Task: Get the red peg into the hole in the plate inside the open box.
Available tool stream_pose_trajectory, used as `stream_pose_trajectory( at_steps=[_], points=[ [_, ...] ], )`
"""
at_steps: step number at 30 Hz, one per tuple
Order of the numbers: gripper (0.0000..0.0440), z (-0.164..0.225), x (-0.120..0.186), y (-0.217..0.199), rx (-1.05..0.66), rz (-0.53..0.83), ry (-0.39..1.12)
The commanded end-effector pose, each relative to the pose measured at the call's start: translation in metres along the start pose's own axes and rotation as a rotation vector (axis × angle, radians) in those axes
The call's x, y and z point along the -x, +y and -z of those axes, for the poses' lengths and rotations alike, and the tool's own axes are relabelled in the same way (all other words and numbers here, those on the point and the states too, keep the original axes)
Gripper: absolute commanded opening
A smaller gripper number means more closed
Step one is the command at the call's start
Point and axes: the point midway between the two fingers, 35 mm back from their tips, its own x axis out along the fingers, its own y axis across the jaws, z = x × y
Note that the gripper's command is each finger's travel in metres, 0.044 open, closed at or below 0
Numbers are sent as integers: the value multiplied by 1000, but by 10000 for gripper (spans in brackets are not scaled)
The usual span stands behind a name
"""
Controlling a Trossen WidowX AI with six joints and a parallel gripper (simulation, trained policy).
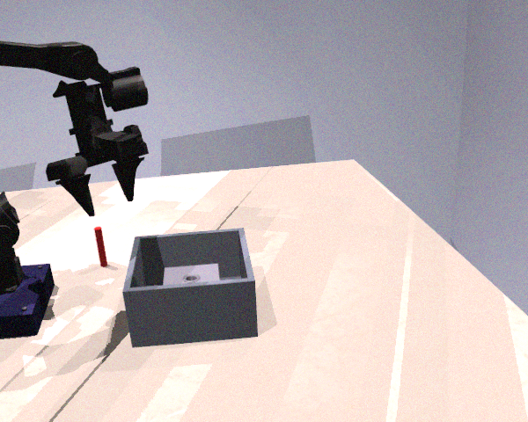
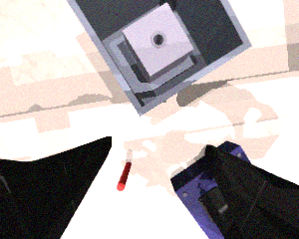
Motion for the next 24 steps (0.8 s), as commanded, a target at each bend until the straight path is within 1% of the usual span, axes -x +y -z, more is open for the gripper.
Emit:
stream_pose_trajectory(
  at_steps=[1,6,12,24],
  points=[
    [440,16,1,8,-14,6,48],
    [440,43,-3,18,-27,31,119],
    [440,67,-11,27,-26,56,166],
    [440,96,-51,45,-18,63,177]
  ],
)
